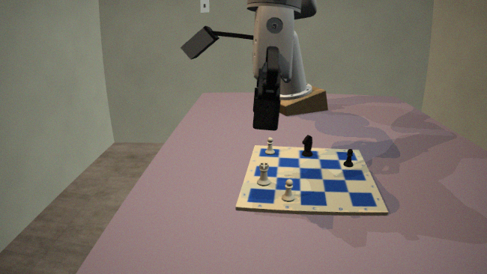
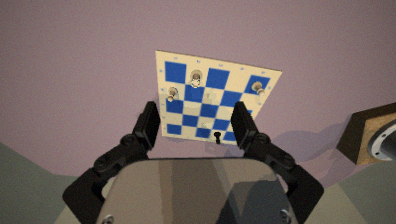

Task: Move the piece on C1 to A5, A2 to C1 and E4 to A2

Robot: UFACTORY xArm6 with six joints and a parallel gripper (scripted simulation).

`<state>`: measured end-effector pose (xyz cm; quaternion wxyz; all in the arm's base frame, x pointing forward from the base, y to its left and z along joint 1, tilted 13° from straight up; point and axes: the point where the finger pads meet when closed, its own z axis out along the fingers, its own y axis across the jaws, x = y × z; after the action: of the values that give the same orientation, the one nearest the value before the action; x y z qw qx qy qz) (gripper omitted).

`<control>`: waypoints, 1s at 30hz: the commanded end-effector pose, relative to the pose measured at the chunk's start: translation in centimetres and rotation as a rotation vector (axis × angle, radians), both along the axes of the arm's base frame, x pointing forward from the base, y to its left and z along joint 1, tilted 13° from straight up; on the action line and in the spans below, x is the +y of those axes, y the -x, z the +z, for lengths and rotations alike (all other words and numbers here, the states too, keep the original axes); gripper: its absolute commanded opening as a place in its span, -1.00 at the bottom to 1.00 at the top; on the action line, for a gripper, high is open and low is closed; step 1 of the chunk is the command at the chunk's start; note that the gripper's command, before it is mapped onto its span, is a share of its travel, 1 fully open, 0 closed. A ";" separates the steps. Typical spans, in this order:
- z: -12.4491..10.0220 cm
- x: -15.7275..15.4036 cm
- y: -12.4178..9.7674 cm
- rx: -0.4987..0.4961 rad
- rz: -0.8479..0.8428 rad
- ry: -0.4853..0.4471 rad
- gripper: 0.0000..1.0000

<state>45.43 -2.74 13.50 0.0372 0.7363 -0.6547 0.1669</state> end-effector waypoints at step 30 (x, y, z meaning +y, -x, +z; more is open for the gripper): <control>0.1 0.0 -0.4 0.188 0.481 -0.001 -0.25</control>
<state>45.75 -2.75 13.47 0.0582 0.8832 -0.4547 0.0996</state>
